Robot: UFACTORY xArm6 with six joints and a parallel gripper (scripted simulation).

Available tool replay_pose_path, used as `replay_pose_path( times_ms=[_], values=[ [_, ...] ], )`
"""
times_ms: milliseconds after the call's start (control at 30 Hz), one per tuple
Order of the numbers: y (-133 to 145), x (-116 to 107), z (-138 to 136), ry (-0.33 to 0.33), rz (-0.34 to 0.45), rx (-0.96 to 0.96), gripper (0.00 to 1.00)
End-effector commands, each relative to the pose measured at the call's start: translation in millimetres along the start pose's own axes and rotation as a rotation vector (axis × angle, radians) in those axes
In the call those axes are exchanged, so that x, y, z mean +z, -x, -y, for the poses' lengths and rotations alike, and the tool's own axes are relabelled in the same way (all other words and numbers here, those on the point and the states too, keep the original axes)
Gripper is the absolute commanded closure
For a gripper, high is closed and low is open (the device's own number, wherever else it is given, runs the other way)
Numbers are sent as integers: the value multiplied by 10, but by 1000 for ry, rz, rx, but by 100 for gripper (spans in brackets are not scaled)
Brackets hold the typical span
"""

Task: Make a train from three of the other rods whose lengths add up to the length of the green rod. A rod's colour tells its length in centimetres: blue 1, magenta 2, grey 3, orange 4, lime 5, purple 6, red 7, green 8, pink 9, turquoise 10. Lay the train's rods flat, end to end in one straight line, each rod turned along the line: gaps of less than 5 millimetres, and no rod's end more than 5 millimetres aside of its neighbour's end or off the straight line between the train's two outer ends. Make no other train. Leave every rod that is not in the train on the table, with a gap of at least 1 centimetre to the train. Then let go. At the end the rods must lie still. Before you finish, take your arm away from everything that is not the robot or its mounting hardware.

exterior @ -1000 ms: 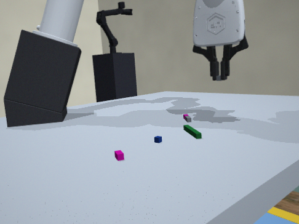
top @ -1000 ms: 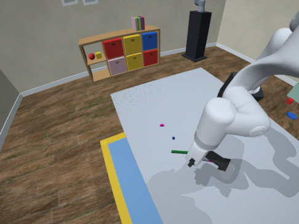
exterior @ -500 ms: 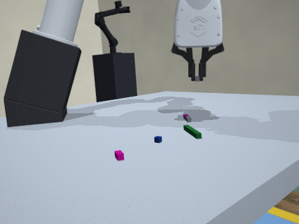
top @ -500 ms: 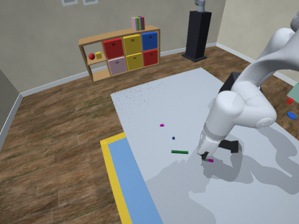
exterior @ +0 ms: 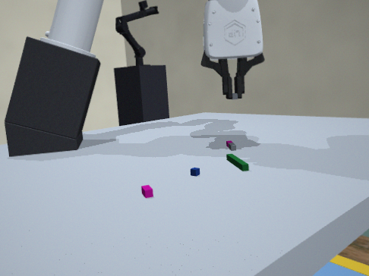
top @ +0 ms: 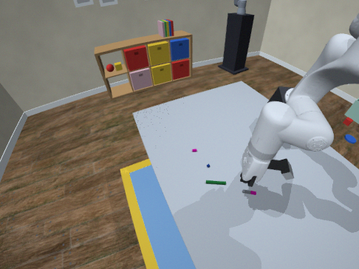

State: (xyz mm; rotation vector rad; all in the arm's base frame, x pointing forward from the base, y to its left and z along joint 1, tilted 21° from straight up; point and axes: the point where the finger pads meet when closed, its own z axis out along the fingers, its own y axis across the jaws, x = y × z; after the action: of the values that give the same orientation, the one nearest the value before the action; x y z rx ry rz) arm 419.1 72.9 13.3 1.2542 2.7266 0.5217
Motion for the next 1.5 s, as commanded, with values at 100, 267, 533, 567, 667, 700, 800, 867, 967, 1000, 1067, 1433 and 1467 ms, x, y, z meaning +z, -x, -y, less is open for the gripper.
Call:
replay_pose_path(
  times_ms=[100,267,533,567,667,700,800,867,967,1000,1067,1433,1467],
  values=[
    [5,-3,-8,2,1,-1,96],
    [5,51,-8,3,1,-1,96],
    [5,267,-7,3,1,-1,96],
    [5,267,-7,3,1,-1,96],
    [5,396,-7,3,1,-1,96],
    [5,441,-6,3,1,-1,96],
    [5,576,-6,3,1,-1,96],
    [5,661,-6,3,1,-1,96],
    [5,769,-5,3,1,-1,96],
    [5,798,-5,3,1,-1,96],
    [5,842,-5,3,1,-1,96],
    [5,881,-5,3,1,-1,96],
    [5,881,-5,3,1,-1,96]
  ],
)
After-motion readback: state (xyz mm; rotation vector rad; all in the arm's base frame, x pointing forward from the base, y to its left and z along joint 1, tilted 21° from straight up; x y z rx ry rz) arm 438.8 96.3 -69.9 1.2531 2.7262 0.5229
